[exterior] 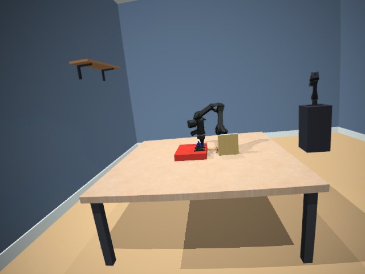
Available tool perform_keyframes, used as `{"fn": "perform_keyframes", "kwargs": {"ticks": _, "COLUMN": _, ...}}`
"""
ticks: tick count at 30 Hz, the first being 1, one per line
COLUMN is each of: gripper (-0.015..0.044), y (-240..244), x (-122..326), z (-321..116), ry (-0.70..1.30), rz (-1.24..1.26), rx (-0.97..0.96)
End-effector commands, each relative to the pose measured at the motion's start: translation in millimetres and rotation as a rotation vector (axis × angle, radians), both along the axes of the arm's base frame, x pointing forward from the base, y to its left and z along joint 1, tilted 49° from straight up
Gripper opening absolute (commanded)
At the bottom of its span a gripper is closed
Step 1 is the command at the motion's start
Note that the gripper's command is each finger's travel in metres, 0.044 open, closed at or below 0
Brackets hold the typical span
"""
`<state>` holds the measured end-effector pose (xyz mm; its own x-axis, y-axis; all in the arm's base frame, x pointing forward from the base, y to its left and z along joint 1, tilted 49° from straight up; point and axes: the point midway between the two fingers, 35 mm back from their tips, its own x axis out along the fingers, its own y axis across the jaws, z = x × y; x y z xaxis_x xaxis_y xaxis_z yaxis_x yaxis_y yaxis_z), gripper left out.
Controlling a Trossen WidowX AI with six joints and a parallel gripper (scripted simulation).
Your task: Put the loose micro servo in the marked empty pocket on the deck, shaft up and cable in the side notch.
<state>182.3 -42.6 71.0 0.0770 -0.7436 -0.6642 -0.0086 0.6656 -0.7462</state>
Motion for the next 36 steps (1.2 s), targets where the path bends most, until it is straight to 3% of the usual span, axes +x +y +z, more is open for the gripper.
{"fn": "perform_keyframes", "kwargs": {"ticks": 1, "gripper": 0.0187, "y": 0, "x": 0, "z": 0, "ry": -0.001, "rz": 0.002, "rx": -0.001}}
{"fn": "perform_keyframes", "kwargs": {"ticks": 13, "gripper": 0.0187, "y": 27, "x": -1, "z": 23, "ry": 0.000, "rz": 0.002, "rx": 0.000}}
{"fn": "perform_keyframes", "kwargs": {"ticks": 23, "gripper": 0.0440, "y": 58, "x": 59, "z": 53, "ry": -0.006, "rz": 0.006, "rx": 0.004}}
{"fn": "perform_keyframes", "kwargs": {"ticks": 29, "gripper": 0.0440, "y": 80, "x": 100, "z": 71, "ry": -0.005, "rz": 0.002, "rx": 0.003}}
{"fn": "perform_keyframes", "kwargs": {"ticks": 36, "gripper": 0.0440, "y": 87, "x": 99, "z": 77, "ry": -0.013, "rz": 0.023, "rx": 0.014}}
